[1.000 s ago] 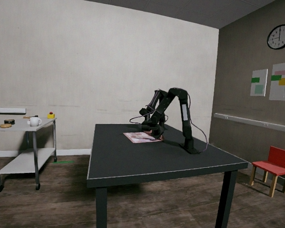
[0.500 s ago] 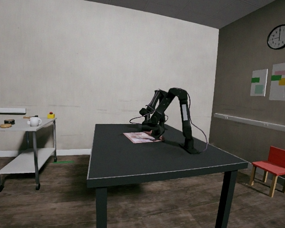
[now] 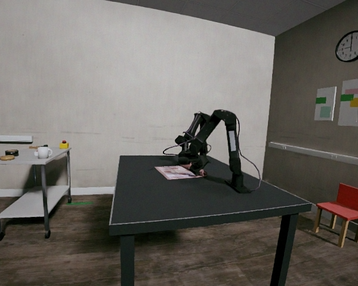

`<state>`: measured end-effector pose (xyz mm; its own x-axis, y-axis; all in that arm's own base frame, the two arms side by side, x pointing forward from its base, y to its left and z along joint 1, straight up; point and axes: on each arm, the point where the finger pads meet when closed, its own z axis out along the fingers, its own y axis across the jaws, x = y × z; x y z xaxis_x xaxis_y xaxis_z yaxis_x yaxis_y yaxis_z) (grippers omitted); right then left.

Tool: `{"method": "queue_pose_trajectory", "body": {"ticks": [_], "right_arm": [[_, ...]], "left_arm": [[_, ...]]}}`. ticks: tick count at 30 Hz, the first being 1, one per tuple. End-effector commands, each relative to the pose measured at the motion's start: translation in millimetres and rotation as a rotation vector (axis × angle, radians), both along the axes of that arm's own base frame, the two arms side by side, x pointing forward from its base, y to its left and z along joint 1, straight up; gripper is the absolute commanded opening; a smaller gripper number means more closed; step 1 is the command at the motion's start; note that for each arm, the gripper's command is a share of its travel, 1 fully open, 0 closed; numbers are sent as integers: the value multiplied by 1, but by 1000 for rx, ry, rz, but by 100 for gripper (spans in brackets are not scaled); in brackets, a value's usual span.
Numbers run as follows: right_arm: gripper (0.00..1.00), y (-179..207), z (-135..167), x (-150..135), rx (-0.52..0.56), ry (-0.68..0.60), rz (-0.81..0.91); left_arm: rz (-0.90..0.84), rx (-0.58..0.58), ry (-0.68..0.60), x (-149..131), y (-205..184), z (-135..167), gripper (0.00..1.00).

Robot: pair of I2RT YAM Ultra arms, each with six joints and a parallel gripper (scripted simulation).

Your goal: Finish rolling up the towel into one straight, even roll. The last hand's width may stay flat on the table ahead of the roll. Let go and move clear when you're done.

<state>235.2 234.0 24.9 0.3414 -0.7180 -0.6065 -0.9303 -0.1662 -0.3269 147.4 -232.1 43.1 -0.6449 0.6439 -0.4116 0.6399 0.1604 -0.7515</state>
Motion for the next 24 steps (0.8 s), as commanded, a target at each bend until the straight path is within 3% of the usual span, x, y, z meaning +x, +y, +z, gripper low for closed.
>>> {"method": "queue_pose_trajectory", "body": {"ticks": [1,12,17,19,24], "right_arm": [[34,4,3,4,-1,11,-4],[34,4,5,4,-36,195,-4],[34,4,7,4,-62,330,-4],[34,4,7,4,-62,330,-4],[34,4,8,4,-91,480,-4]], "left_arm": [[-7,22,-62,14,9,3,85],[-7,22,-62,34,47,32,85],[-6,25,-73,35,50,35,86],[-6,25,-73,35,50,35,86],[0,54,-189,32,45,35,88]]}}
